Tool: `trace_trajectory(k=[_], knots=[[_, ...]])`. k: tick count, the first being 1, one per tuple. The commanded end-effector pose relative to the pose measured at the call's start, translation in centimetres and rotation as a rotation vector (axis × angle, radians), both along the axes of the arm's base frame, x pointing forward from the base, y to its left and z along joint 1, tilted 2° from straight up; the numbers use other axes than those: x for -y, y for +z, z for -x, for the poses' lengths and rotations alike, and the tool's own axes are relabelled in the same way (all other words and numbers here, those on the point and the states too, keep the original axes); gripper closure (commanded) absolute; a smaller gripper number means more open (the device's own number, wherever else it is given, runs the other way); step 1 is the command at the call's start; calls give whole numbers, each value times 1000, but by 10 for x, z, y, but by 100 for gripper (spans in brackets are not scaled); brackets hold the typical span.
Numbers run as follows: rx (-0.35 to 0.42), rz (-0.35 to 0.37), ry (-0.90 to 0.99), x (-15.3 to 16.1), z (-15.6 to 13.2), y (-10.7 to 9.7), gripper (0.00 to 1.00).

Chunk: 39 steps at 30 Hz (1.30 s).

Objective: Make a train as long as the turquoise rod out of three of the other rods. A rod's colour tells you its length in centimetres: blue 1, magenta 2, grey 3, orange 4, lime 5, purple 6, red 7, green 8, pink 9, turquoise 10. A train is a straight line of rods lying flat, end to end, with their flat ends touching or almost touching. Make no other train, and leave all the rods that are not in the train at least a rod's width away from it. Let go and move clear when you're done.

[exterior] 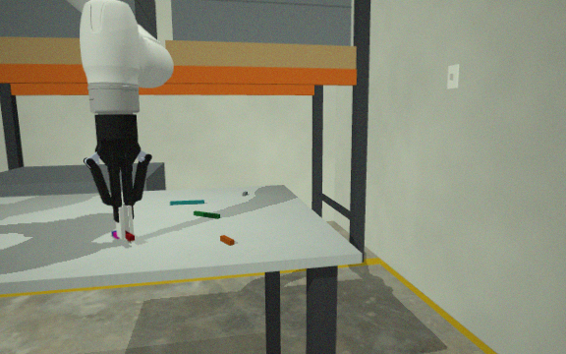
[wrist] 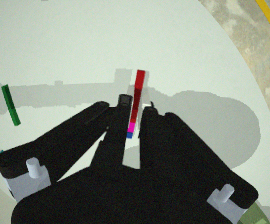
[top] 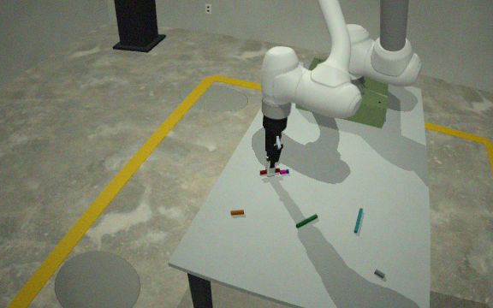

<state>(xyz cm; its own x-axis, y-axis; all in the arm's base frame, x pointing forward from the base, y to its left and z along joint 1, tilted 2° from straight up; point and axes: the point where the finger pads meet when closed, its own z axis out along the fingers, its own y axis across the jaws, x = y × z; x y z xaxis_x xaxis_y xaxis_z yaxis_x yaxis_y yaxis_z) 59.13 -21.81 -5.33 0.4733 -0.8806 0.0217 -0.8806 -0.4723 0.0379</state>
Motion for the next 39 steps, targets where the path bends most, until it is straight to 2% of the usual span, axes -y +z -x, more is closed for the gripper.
trace_trajectory(k=[1, 17, 39], knots=[[0, 0, 0, 0, 0, 0, 88], [0, 0, 0, 0, 0, 0, 88], [0, 0, 0, 0, 0, -12, 88]])
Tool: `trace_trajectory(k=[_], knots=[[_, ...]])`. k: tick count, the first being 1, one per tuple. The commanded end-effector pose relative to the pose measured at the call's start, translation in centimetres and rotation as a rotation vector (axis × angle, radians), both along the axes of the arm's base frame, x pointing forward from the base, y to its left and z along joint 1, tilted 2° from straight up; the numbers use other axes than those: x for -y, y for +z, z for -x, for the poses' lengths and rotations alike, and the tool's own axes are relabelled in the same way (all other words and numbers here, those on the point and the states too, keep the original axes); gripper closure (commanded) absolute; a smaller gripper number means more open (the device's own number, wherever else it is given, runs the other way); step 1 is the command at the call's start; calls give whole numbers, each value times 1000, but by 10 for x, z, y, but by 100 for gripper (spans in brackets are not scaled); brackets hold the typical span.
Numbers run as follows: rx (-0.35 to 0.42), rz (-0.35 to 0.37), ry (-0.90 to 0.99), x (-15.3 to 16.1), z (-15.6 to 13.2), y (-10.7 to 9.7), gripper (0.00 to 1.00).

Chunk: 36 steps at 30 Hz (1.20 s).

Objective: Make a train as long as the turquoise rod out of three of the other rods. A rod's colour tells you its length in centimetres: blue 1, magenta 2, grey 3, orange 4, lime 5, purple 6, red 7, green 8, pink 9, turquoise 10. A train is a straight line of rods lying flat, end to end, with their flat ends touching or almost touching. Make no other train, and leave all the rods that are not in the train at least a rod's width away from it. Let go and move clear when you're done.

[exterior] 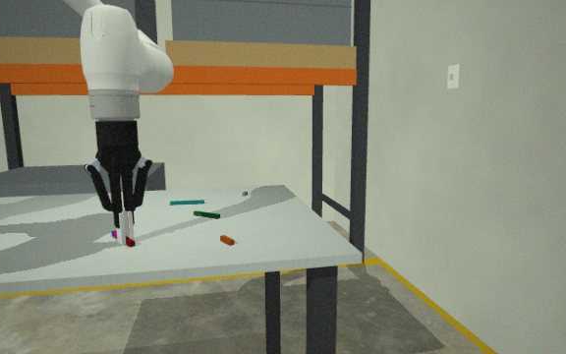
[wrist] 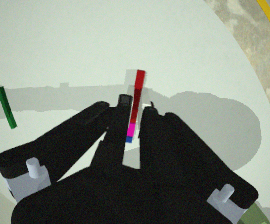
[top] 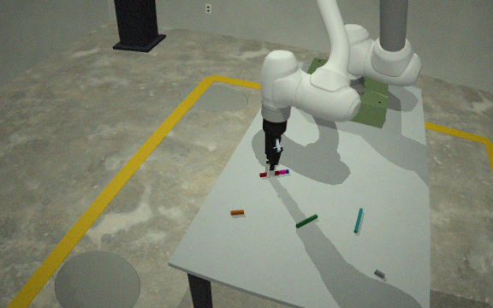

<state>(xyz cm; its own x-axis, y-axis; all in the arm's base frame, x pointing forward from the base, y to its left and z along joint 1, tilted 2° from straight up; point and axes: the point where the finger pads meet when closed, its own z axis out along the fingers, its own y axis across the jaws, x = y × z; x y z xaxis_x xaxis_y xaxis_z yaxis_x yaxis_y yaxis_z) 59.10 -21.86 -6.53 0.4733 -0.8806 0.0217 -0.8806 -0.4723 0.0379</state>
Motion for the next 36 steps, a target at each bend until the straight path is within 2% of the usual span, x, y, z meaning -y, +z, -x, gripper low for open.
trace_trajectory(k=[1, 34, 36], knots=[[0, 0, 0, 0, 0, 0, 88], [0, 0, 0, 0, 0, 0, 88], [0, 0, 0, 0, 0, 0, 85]])
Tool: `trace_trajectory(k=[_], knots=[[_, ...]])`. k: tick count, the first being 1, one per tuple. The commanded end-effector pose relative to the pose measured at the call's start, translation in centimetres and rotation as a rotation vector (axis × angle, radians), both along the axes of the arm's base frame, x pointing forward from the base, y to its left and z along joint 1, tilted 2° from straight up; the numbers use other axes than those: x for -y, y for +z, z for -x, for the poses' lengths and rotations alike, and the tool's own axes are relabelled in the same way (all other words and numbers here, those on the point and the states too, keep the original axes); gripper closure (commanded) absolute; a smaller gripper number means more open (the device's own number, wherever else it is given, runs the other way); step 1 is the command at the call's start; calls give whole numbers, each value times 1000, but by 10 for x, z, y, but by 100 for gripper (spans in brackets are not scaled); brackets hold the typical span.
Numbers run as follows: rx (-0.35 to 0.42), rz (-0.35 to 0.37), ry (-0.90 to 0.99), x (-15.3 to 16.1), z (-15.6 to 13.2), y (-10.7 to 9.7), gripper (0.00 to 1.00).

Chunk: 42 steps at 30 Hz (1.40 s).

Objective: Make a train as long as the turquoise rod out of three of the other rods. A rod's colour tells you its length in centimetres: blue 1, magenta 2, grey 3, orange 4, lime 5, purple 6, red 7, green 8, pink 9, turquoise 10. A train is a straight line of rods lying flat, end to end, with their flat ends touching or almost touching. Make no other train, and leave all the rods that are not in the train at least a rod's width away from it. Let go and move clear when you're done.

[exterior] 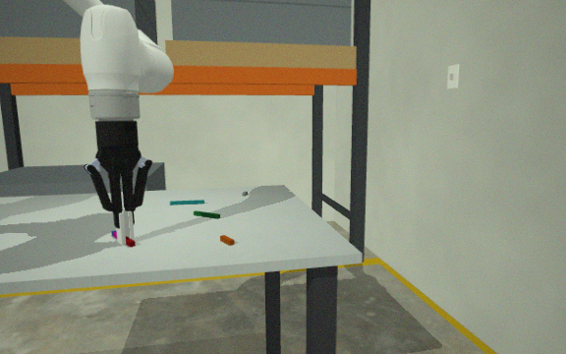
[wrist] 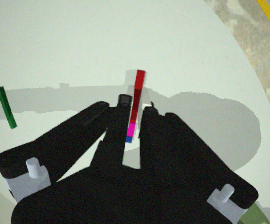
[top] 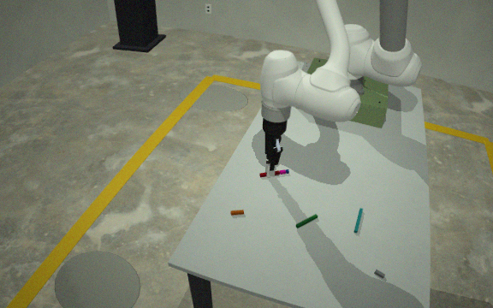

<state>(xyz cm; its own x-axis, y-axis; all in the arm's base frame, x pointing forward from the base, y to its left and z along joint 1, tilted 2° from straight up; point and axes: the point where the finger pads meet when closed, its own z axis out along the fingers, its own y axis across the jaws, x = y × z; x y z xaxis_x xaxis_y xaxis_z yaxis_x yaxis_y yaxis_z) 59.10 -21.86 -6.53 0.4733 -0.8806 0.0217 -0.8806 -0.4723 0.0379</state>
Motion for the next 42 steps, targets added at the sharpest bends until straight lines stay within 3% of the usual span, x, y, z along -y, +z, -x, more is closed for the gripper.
trace_trajectory(k=[1, 13, 27, 42], knots=[[0, 0, 0, 0, 0, 0, 85], [0, 0, 0, 0, 0, 0, 77], [0, 0, 0, 0, 0, 2, 77], [0, 0, 0, -2, -1, 54, 77]])
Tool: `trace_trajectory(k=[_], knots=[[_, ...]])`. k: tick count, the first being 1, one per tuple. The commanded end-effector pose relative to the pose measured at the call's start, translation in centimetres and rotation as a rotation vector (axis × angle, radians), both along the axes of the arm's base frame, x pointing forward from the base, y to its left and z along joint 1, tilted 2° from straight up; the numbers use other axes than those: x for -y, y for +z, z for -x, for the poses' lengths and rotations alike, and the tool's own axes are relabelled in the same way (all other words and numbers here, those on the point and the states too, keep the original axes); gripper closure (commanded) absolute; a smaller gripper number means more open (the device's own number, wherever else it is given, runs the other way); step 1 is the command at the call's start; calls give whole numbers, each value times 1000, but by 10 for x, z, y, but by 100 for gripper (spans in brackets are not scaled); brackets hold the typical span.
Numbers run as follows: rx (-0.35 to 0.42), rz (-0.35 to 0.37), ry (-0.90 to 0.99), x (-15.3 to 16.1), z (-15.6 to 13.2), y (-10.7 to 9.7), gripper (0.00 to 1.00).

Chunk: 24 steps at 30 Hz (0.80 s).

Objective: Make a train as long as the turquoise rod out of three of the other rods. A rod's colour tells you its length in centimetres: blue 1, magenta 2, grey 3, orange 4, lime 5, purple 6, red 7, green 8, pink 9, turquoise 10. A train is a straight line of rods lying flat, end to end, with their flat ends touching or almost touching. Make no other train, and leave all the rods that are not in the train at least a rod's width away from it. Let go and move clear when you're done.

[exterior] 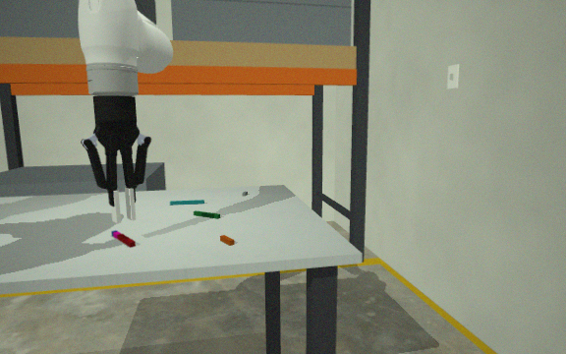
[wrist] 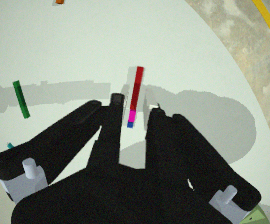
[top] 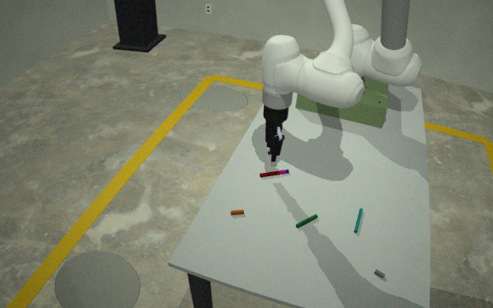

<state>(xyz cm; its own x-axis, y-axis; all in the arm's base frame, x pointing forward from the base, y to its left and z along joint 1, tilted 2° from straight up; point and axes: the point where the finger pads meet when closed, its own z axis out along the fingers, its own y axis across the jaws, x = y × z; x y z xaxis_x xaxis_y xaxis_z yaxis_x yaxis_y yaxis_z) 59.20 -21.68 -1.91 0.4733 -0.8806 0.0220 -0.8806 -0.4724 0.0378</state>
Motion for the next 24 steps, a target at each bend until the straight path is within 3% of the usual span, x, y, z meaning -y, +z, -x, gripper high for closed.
trace_trajectory(k=[1, 8, 15, 16, 24], knots=[[0, 0, 0, -1, 0, 14, 77], [0, 0, 0, -2, -1, 40, 77], [0, 0, 0, -2, -1, 44, 77], [0, 0, 0, -2, -1, 44, 0], [0, 0, 0, -2, -1, 44, 0]])
